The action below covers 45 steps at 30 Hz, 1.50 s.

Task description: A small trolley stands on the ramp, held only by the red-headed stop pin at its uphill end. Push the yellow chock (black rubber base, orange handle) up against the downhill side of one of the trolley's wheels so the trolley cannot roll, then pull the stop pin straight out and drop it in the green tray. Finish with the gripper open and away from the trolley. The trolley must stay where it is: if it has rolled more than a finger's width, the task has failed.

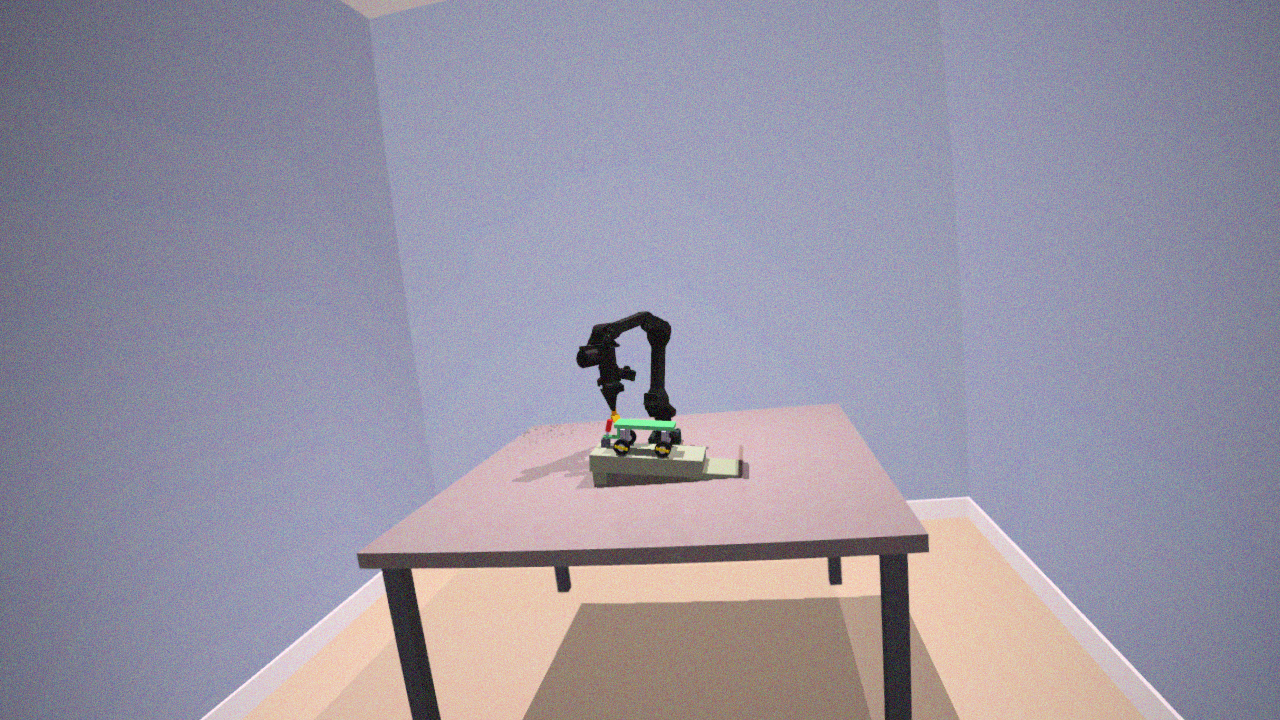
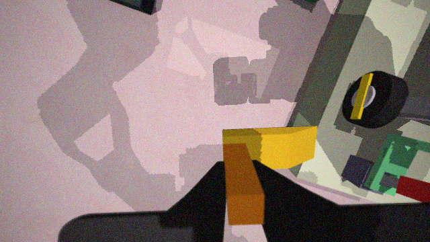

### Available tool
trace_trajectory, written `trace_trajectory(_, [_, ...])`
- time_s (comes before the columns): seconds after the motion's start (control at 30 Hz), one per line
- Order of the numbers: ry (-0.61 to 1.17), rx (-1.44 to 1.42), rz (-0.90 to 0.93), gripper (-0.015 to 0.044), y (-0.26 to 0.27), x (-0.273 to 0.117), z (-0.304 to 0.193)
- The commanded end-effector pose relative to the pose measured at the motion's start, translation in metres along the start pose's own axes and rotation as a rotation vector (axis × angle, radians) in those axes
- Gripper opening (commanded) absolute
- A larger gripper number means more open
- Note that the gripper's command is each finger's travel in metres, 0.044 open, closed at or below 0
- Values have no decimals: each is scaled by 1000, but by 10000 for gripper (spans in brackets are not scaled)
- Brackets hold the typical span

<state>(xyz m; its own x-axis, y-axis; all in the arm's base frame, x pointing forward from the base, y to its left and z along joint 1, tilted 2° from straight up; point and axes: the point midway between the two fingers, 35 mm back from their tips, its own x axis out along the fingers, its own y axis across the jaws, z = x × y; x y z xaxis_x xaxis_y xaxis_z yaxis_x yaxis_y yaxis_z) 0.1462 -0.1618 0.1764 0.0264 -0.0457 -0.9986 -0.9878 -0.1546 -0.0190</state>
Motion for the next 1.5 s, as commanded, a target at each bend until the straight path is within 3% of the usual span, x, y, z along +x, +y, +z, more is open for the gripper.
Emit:
trace_trajectory(0.0, [-2,4,-4,0,-1,-6,-1])
trace_trajectory(0.17, [-2,49,-3,0,-1,-6,-1])
trace_trajectory(1.47, [0,1356,4,0,-2,-6,-1])
